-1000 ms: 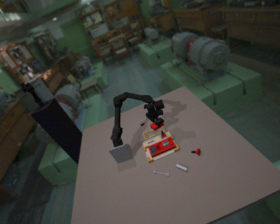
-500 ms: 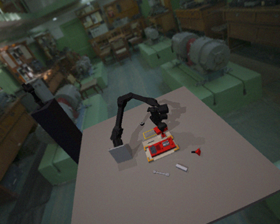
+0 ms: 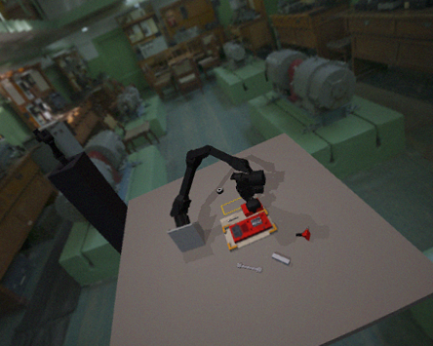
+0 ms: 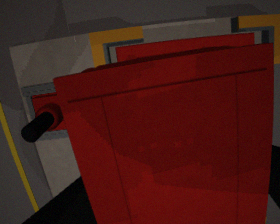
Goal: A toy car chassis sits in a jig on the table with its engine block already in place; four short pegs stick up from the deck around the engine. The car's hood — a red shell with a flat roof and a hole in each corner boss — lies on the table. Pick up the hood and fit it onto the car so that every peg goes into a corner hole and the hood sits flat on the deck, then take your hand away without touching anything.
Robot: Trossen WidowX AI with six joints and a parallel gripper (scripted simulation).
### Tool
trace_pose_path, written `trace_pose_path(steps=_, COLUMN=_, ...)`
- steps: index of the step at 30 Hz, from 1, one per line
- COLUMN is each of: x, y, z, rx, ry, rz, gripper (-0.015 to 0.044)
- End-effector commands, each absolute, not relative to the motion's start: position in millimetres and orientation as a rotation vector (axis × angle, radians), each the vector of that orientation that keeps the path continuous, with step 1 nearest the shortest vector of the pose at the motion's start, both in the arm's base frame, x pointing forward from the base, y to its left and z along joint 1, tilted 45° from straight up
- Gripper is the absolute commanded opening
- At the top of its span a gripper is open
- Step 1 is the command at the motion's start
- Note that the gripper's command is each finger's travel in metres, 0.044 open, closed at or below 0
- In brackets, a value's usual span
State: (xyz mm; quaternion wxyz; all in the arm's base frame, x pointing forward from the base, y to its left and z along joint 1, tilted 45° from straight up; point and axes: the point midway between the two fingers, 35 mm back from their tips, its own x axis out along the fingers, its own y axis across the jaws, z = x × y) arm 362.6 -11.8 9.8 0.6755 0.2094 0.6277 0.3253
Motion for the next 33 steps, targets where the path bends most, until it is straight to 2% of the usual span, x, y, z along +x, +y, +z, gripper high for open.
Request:
trace_pose_path(steps=1, x=364, y=-25, z=0, rx=0.487, ry=1.415, rz=0.716, gripper=0.0)
trace_pose_path(steps=8, x=361, y=-34, z=-11, rx=0.51, ry=1.421, rz=0.704, gripper=0.0)
trace_pose_path(steps=20, x=361, y=0, z=-46, rx=0.511, ry=1.42, rz=0.705, gripper=0.0)
trace_pose_path(steps=33, x=361, y=2, z=-47, rx=0.511, ry=1.42, rz=0.706, gripper=0.0)
